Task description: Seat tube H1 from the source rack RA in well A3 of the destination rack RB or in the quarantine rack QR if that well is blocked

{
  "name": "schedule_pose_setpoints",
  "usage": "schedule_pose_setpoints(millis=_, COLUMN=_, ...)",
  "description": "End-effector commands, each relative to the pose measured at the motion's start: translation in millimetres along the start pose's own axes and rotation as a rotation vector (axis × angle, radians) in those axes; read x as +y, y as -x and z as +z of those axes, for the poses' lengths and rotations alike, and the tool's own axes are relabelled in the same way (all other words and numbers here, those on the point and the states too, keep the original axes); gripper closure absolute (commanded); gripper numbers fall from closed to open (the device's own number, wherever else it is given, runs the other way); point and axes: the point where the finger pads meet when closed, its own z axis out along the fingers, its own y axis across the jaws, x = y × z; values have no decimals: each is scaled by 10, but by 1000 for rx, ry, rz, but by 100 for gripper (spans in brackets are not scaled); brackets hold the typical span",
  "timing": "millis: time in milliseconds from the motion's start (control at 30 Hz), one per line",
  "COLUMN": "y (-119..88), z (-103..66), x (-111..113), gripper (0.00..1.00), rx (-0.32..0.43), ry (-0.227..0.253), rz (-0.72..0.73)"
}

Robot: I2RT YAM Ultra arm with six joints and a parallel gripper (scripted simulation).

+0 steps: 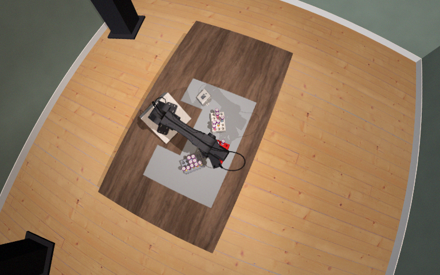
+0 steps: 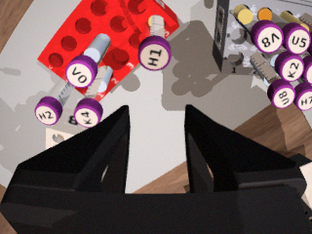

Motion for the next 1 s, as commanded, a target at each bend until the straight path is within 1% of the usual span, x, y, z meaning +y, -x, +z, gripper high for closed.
schedule_pose_setpoints(millis=0, y=53, z=-216, x=2, gripper=70, rx=-49, ry=21, rz=13)
schedule_pose_setpoints(millis=267, y=100, z=-219, x=37, gripper=70, rx=-57, ry=27, rz=14)
schedule_pose_setpoints(millis=967, y=95, z=-219, x=41, gripper=70, rx=-56, ry=27, rz=14)
